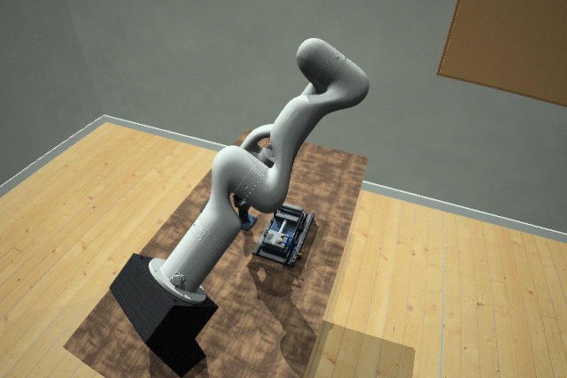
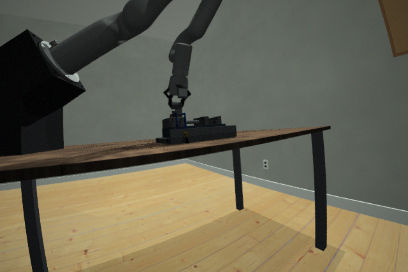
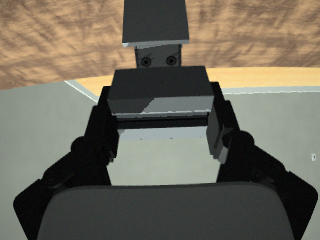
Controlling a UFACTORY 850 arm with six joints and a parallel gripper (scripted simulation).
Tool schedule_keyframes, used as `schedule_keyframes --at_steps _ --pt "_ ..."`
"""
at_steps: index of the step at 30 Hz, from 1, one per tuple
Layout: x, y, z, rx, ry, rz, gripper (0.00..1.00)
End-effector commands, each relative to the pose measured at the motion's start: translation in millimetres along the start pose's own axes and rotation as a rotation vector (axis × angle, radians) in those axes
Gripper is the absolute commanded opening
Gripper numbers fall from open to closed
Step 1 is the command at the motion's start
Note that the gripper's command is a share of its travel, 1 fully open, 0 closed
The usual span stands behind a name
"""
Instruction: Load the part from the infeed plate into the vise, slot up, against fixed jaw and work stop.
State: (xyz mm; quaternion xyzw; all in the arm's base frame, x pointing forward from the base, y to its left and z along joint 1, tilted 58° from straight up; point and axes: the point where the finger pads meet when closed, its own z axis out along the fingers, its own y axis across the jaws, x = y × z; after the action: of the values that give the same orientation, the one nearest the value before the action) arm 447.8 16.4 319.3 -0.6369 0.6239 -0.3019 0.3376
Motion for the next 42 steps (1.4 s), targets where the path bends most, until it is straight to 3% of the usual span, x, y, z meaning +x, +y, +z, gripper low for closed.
schedule_keyframes --at_steps 1,24,39,42 --pt "-0.7 -0.3 0.0 0.004 0.047 -0.002 0.0" --pt "-2.6 -0.6 0.3 0.005 0.209 -0.001 0.0" --pt "-4.4 -0.3 0.8 0.004 0.381 -0.001 0.0" --pt "-4.5 -0.3 0.9 0.004 0.392 -0.001 0.0"
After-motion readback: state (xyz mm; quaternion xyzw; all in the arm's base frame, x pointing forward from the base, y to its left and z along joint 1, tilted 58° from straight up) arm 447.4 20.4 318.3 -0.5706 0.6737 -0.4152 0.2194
